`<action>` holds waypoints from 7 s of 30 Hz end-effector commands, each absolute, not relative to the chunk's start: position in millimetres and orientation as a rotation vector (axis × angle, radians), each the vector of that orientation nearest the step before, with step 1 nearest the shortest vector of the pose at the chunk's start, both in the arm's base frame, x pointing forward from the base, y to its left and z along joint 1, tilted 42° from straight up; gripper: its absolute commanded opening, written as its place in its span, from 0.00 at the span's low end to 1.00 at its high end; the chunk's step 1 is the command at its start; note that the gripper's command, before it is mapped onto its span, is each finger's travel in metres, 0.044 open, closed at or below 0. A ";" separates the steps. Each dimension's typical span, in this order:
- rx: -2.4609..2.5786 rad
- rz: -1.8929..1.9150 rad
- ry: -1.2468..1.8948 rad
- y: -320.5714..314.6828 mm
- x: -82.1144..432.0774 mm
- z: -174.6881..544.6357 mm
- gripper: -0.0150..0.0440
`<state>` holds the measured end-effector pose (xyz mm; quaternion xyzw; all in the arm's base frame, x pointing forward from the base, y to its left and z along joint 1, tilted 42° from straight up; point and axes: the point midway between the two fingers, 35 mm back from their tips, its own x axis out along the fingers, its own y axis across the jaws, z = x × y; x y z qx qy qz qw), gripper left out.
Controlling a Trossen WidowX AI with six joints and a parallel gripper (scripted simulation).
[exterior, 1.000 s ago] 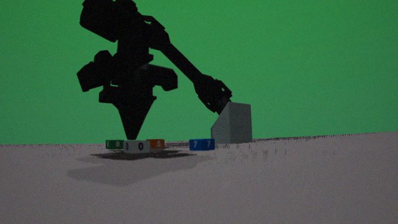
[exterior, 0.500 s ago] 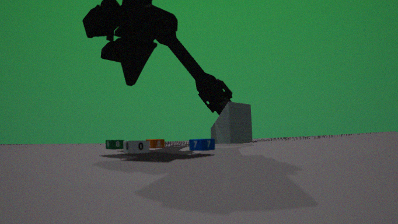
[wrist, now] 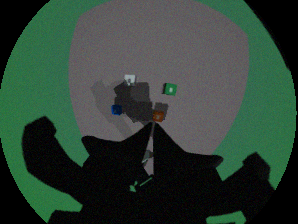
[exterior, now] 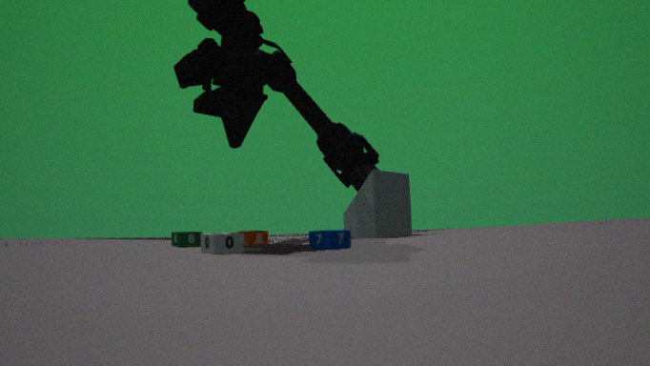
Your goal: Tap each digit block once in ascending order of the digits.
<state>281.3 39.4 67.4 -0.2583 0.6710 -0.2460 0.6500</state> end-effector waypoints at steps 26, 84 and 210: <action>-0.597 -0.559 1.526 -46.4 246.0 11.5 0.29; -0.588 -0.550 1.528 115.0 236.4 -39.4 0.29; -0.565 -0.505 1.523 55.6 328.4 -15.8 0.60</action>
